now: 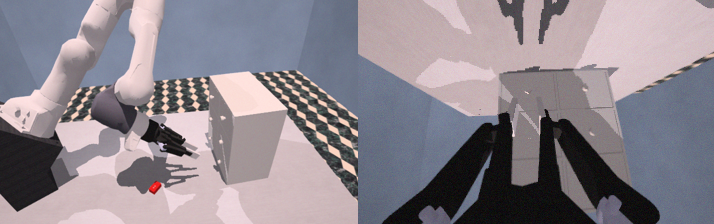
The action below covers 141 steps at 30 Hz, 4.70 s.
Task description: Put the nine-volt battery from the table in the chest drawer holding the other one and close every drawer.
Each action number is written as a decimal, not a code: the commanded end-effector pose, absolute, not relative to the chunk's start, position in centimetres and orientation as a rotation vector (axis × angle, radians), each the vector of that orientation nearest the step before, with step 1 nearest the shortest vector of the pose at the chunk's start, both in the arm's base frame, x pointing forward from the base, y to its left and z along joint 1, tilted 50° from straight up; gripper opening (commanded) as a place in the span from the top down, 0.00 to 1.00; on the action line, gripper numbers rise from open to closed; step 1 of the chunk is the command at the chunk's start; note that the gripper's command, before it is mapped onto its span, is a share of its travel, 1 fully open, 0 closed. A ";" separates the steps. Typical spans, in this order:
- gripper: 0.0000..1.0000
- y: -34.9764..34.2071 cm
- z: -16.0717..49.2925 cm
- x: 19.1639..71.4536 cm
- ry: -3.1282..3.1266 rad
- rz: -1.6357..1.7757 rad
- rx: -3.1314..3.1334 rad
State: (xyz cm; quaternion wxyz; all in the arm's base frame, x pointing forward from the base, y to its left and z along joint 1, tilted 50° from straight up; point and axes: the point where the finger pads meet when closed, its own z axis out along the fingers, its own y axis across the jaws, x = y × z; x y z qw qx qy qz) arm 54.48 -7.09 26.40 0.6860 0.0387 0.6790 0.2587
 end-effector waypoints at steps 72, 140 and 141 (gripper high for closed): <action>0.80 -3.7 25.6 63.1 1.510 0.573 0.084; 0.80 -3.8 27.9 65.8 1.510 0.573 0.084; 0.92 -3.8 27.9 65.8 1.510 0.573 0.084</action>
